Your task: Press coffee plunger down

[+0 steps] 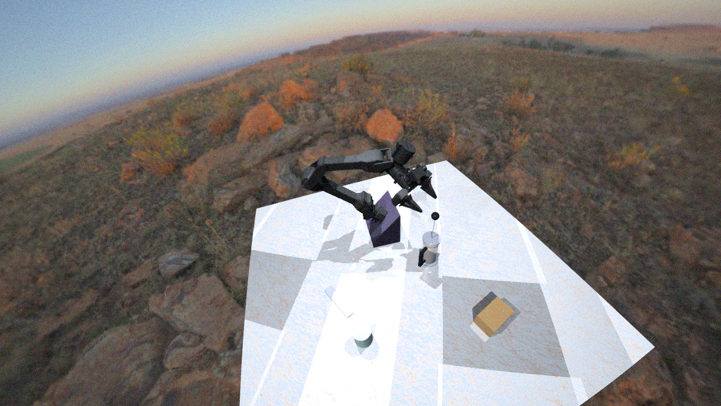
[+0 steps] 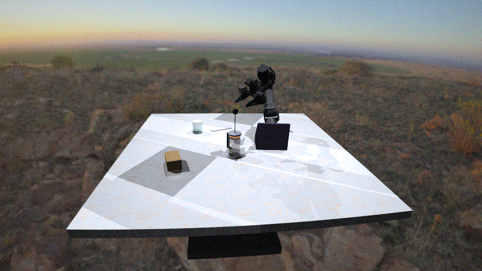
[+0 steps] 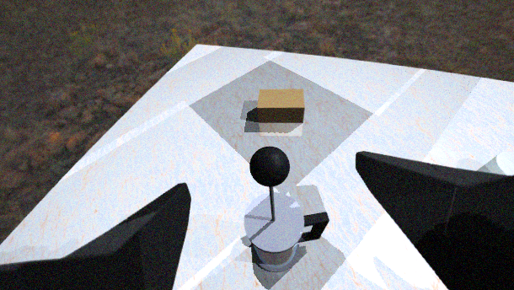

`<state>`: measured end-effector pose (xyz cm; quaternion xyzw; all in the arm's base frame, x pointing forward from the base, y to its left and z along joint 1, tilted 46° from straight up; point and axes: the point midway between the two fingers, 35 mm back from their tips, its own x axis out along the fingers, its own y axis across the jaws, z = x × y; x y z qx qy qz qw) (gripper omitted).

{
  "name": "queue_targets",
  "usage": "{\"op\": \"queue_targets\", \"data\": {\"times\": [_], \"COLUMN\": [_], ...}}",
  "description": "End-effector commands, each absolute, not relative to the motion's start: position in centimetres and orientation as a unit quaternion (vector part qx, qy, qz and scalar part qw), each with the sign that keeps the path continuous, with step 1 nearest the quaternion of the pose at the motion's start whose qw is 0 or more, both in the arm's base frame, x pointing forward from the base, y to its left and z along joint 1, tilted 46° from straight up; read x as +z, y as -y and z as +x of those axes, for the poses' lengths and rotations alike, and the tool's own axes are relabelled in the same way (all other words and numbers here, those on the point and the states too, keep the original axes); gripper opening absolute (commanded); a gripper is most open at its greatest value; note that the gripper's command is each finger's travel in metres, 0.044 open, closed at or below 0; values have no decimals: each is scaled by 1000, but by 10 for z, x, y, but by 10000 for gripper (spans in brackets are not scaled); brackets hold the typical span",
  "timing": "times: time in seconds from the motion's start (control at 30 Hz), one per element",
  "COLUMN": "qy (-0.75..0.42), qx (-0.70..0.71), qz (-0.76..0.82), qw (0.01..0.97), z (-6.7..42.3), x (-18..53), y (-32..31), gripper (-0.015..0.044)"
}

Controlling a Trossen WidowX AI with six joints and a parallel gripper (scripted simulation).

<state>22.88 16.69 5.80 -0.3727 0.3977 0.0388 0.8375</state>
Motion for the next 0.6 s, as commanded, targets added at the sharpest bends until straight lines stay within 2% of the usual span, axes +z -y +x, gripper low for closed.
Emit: {"op": "queue_targets", "data": {"times": [0.0, 0.57], "qy": [-394, -395], "qx": [37, 38], "qz": [-373, -373], "qw": [839, 839], "z": [226, 241], "x": [50, 35], "y": [-156, -152], "gripper": [440, 440]}}
